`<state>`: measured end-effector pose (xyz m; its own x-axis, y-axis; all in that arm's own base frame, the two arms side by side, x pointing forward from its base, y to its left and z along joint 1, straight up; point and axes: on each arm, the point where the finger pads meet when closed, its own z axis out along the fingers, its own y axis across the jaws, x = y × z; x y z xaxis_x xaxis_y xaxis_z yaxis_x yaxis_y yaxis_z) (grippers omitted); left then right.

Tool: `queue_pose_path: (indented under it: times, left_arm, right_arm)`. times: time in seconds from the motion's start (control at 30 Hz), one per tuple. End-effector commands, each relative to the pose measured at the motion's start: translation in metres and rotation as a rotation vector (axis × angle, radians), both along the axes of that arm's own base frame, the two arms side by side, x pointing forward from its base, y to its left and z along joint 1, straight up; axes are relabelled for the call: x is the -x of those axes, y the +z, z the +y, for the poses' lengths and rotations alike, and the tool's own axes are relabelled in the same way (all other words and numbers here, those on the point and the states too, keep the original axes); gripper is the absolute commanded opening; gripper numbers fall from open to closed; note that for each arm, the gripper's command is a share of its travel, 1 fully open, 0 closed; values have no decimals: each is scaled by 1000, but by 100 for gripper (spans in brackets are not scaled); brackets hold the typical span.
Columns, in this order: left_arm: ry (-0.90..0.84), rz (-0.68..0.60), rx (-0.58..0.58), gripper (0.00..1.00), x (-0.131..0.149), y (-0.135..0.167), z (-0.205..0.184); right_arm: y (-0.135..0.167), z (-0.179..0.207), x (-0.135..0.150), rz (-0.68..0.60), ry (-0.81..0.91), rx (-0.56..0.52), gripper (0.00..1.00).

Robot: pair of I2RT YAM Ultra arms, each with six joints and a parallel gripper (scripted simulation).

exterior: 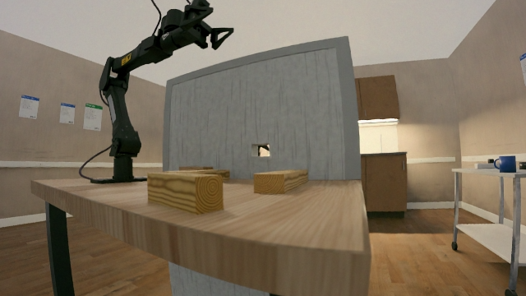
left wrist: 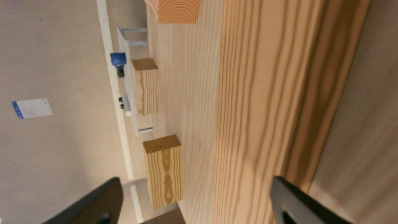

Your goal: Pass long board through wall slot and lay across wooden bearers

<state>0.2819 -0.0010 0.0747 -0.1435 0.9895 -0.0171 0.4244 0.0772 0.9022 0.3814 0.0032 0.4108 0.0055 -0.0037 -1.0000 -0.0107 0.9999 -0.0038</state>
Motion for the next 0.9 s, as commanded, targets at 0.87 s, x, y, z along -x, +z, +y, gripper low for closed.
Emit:
queue_pose_path:
  times: [0.87]
  left_arm:
    - [361,219,674,78,-8,59,-8]
  right_arm:
    - [27,-3,9,-56,-12,-5,100]
